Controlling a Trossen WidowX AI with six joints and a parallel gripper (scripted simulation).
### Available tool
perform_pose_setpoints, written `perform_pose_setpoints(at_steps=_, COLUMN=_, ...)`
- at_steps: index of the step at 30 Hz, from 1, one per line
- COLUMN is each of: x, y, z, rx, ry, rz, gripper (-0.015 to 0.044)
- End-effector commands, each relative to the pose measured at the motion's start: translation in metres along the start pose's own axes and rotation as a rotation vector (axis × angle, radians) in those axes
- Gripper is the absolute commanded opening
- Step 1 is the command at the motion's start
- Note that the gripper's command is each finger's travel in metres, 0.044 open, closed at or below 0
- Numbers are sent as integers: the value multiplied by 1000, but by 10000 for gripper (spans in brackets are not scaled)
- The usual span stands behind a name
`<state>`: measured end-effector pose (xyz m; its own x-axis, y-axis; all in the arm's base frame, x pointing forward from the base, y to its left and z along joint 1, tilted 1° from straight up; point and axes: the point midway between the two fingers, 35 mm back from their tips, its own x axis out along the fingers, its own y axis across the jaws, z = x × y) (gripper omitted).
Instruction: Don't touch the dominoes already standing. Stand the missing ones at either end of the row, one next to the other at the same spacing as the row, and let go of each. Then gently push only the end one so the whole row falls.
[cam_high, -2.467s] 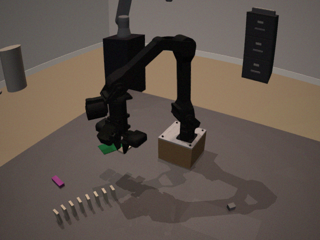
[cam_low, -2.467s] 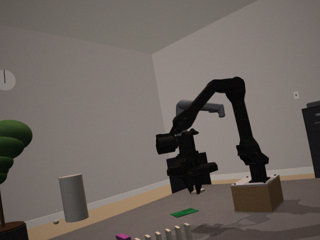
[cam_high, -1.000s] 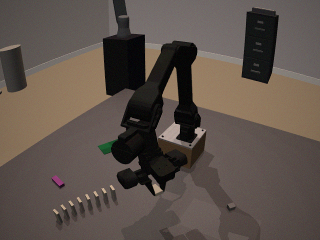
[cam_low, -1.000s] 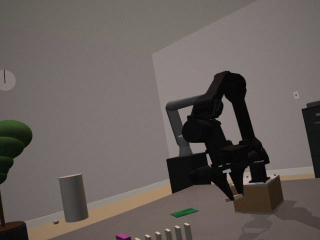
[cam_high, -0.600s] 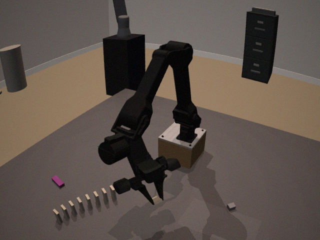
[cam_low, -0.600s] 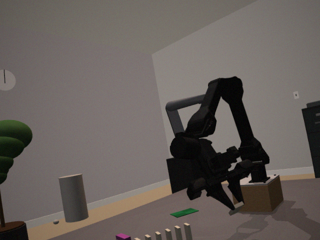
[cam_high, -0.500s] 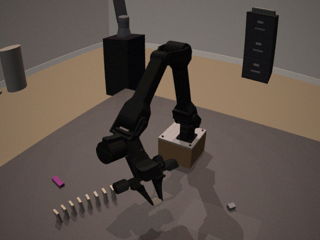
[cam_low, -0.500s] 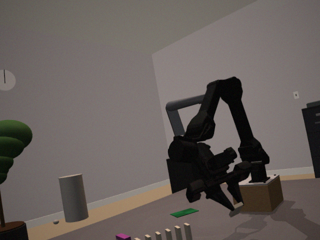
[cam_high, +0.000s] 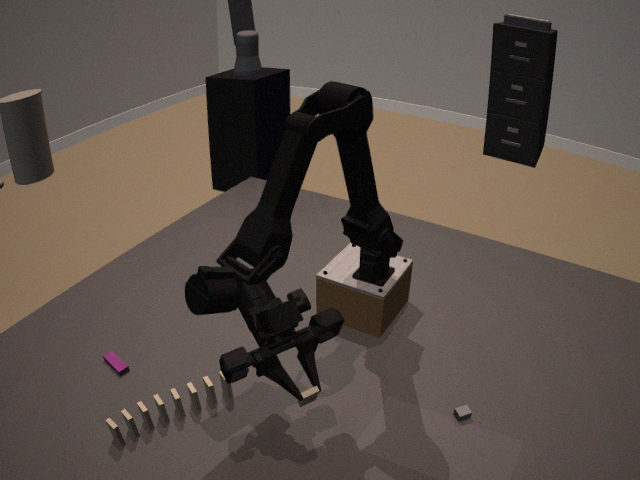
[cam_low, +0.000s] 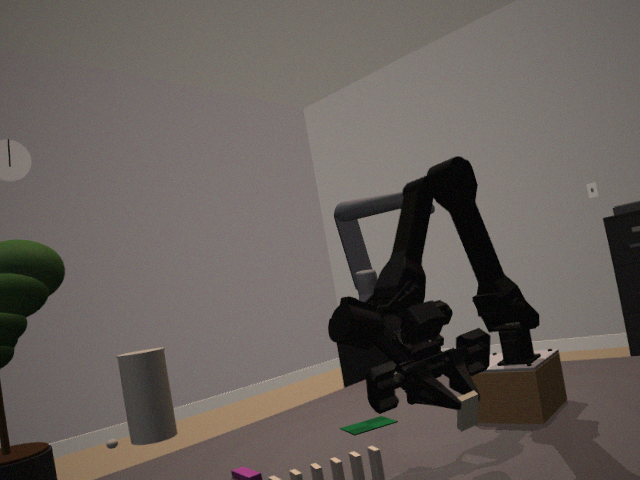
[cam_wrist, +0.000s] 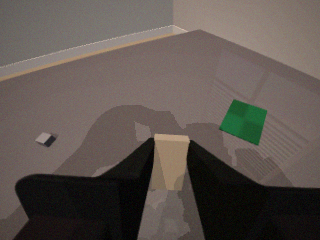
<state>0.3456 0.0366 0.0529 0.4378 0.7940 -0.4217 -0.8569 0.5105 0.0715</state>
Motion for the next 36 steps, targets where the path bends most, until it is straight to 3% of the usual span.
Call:
perform_pose_setpoints(at_steps=1, x=-7, y=5, z=-1, rx=-23, ry=-91, rz=7, gripper=107)
perform_pose_setpoints(at_steps=12, x=-36, y=27, z=1, rx=-116, ry=-353, rz=26, gripper=107)
perform_pose_setpoints(at_steps=36, x=-31, y=24, z=-7, rx=-118, ry=-356, rz=27, gripper=107)
